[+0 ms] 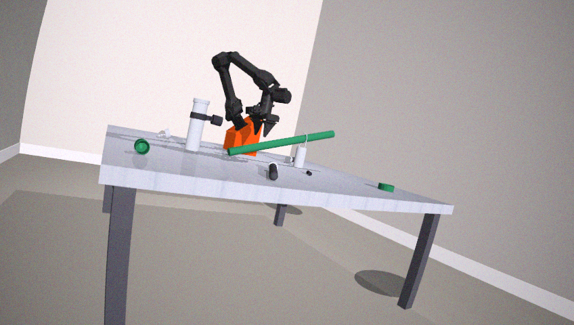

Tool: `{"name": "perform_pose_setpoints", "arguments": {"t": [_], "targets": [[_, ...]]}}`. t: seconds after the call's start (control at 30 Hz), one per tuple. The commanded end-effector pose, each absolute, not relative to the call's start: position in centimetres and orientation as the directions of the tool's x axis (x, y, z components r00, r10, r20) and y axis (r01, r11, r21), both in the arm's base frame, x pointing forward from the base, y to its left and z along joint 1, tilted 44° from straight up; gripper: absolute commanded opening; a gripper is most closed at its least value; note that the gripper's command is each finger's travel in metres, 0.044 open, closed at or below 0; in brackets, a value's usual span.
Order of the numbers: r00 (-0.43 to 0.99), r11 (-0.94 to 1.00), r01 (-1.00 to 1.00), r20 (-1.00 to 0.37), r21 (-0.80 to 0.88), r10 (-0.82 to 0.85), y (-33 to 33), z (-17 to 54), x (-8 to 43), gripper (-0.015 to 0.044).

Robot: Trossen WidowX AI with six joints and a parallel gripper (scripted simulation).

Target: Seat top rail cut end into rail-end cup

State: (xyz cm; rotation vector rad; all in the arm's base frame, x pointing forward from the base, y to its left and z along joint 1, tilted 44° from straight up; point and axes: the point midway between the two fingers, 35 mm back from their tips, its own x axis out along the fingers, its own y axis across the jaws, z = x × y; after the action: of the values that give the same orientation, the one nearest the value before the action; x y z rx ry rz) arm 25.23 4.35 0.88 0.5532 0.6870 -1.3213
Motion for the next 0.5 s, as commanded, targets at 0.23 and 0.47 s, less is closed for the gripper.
{"name": "perform_pose_setpoints", "arguments": {"t": [0.23,0.47], "targets": [[0.106,0.178,0.984,-0.724,-0.022,-0.682,3.1,-0.4,25.4,0.0440],[0.107,0.178,0.984,-0.725,-0.022,-0.681,2.3,-1.3,25.6,0.0440]]}}
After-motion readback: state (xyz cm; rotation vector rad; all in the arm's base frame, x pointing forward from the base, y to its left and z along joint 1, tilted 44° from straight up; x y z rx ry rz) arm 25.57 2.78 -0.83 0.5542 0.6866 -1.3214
